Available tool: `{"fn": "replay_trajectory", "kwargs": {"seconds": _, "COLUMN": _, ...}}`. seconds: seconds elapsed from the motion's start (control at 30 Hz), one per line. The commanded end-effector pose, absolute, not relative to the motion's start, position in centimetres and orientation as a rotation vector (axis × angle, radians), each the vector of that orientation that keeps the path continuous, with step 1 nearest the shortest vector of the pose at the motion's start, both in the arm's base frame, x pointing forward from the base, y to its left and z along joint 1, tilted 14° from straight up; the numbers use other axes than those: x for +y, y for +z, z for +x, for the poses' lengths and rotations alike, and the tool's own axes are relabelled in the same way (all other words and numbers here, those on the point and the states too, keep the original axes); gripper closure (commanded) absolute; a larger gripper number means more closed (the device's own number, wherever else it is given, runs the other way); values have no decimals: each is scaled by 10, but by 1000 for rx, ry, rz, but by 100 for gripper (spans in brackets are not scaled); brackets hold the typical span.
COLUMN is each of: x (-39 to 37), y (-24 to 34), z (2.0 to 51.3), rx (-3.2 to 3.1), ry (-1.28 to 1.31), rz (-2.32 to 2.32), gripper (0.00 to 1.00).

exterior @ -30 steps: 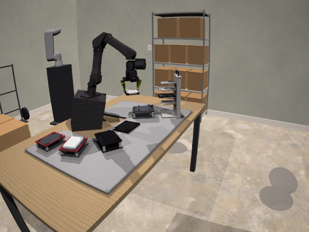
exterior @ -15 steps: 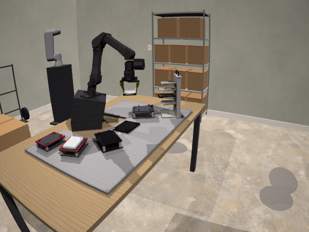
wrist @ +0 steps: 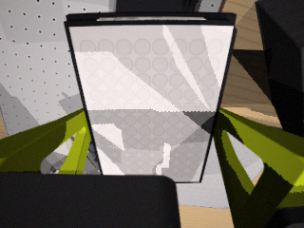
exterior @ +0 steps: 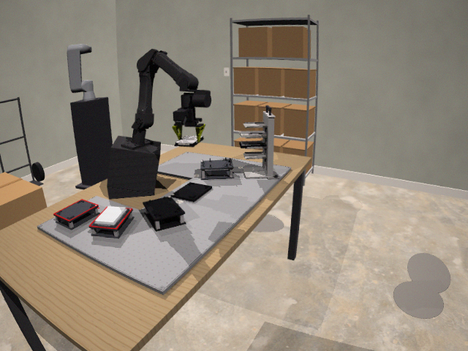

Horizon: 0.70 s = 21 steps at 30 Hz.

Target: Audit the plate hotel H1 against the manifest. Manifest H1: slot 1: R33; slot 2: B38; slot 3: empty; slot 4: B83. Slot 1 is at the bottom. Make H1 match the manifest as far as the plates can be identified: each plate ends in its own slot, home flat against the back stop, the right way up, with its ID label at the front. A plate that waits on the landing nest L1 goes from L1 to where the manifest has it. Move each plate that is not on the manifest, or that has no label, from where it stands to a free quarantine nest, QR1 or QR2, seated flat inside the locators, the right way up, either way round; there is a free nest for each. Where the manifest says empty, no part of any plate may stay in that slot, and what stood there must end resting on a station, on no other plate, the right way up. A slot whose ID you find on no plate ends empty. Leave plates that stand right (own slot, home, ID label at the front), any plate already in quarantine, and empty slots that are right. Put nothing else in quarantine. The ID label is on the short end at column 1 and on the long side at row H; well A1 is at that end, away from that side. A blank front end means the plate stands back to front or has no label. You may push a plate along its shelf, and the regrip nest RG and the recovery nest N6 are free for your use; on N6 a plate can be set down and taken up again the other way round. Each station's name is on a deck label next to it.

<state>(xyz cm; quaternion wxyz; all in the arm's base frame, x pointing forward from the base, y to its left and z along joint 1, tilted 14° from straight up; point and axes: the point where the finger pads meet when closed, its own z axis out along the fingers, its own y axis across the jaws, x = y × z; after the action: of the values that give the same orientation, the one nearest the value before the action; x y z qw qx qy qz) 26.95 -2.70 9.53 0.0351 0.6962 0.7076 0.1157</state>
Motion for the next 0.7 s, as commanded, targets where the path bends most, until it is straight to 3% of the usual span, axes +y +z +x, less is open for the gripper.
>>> {"fn": "replay_trajectory", "kwargs": {"seconds": 0.0, "x": -33, "y": 100, "z": 267, "rx": 2057, "ry": 373, "rz": 2238, "gripper": 14}}
{"fn": "replay_trajectory", "kwargs": {"seconds": 0.67, "x": -26, "y": 55, "z": 275, "rx": 1986, "ry": 346, "rz": 2354, "gripper": 14}}
